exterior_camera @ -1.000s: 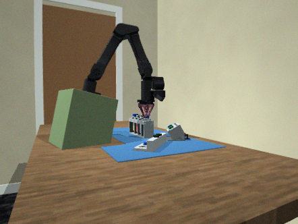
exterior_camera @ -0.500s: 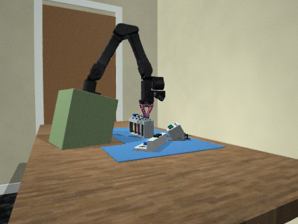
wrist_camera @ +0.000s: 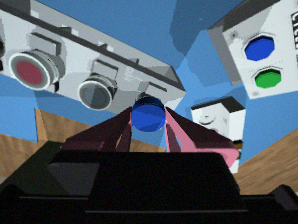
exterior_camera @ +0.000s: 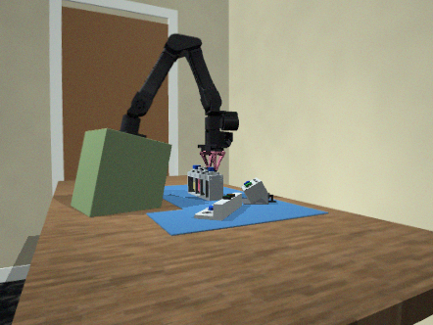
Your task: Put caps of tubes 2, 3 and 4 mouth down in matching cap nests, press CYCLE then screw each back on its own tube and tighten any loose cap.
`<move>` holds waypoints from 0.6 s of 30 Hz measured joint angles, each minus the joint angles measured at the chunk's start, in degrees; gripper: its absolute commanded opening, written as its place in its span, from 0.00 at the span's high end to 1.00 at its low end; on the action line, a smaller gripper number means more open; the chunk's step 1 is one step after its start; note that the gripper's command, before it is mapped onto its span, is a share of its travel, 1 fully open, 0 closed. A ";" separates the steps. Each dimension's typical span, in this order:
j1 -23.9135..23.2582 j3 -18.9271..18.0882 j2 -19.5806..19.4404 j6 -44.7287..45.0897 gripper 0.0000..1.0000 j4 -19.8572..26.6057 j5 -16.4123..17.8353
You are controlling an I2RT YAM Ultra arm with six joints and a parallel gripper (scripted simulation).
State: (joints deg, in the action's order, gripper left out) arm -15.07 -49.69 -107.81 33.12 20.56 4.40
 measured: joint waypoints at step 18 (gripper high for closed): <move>0.00 0.00 0.04 45.55 1.00 0.04 -0.02</move>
State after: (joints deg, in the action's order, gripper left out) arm -15.07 -49.69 -107.77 78.67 20.60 4.38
